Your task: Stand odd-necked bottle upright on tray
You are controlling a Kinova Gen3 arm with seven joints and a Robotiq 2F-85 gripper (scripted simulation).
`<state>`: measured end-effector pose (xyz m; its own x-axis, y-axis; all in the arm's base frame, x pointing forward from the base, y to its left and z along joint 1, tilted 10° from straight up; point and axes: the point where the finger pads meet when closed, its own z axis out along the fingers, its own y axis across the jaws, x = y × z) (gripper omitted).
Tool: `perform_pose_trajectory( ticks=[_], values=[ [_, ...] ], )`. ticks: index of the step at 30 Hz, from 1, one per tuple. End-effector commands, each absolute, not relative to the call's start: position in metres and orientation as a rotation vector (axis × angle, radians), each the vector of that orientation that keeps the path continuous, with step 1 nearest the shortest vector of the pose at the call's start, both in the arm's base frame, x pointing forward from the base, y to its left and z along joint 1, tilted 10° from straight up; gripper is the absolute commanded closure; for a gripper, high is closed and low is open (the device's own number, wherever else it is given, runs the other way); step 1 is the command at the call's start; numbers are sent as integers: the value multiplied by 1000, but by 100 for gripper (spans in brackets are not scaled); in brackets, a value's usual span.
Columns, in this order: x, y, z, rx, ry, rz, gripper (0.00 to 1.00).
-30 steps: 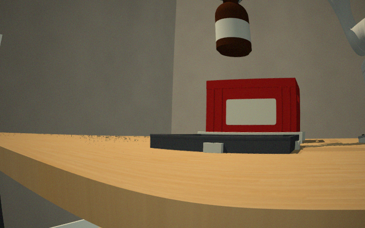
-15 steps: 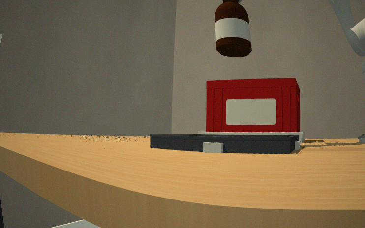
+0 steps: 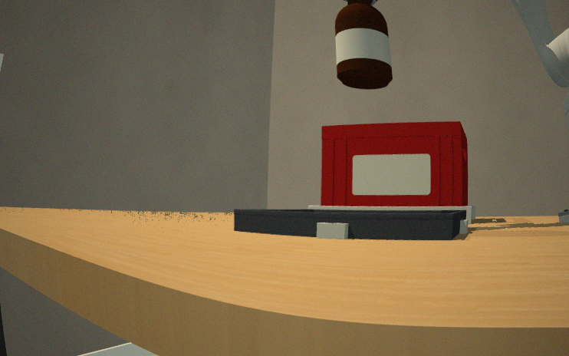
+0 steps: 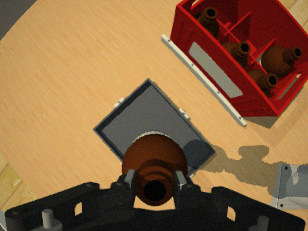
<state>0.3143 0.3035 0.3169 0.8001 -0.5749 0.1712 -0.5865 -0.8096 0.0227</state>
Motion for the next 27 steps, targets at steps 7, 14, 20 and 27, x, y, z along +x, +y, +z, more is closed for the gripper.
perform_pose_trajectory(
  ticks=[7, 14, 20, 27],
  values=[
    [315, 303, 314, 2911, -940, 241, 100],
    [315, 303, 309, 2911, -940, 241, 100],
    [316, 302, 301, 2911, -940, 241, 100],
    [318, 300, 287, 2911, -940, 241, 100]
  ],
)
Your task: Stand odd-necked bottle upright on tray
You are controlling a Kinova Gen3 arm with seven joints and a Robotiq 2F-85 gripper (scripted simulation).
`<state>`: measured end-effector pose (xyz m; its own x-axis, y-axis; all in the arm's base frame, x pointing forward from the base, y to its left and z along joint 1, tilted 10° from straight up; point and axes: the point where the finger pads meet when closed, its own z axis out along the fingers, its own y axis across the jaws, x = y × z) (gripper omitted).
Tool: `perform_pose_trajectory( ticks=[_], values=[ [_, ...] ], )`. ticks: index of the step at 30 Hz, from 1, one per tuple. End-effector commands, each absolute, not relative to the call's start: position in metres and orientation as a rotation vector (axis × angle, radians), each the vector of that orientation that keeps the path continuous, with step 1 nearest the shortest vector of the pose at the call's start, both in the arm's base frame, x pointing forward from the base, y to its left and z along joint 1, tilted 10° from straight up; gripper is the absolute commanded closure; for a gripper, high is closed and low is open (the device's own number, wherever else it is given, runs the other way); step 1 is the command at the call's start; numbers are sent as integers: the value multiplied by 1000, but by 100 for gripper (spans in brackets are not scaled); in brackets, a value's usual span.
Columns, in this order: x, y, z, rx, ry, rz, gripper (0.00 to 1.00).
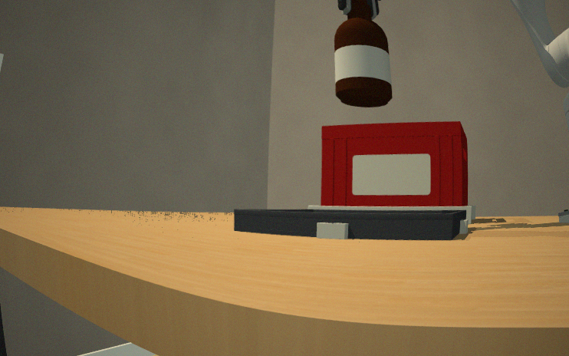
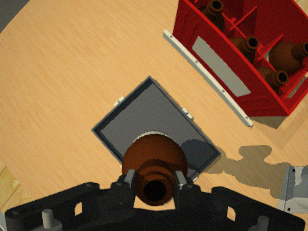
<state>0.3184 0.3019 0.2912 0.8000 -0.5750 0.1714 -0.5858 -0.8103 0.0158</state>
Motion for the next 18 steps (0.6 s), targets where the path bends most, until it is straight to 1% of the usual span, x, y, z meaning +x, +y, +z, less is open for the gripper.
perform_pose_trajectory(
  ticks=[1, 18],
  values=[
    [319, 300, 285, 2911, -940, 241, 100],
    [324, 295, 243, 2911, -940, 241, 100]
  ],
)
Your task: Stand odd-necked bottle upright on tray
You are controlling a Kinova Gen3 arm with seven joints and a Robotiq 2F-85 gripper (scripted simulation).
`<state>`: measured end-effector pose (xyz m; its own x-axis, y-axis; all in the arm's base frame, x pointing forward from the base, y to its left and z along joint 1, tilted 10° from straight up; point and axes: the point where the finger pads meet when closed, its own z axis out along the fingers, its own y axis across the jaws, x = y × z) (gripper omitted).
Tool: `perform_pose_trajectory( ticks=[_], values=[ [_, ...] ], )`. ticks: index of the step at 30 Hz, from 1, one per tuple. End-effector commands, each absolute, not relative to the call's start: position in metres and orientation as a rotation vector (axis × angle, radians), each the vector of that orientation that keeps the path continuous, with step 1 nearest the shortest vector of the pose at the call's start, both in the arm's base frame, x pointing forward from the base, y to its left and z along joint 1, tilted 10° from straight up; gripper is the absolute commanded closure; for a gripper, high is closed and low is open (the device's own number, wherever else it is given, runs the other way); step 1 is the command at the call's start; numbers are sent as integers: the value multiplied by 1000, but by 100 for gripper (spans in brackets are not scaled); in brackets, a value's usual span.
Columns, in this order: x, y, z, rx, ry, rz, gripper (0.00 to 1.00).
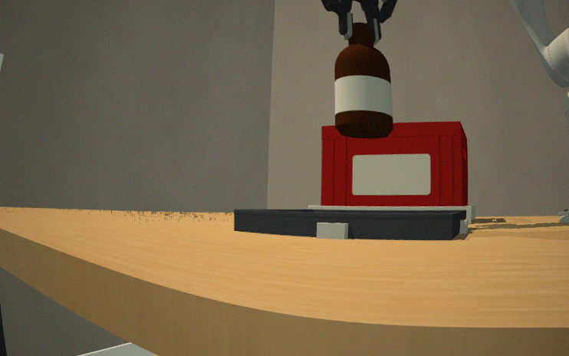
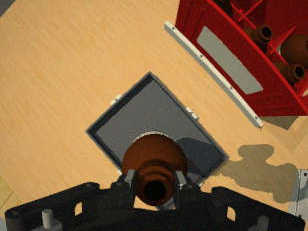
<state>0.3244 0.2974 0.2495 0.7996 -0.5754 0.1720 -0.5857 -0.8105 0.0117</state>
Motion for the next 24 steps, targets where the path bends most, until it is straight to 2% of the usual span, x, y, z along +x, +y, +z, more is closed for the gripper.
perform_pose_trajectory(
  ticks=[1, 24],
  values=[
    [324, 295, 239, 2911, -940, 241, 100],
    [331, 288, 187, 2911, -940, 241, 100]
  ],
)
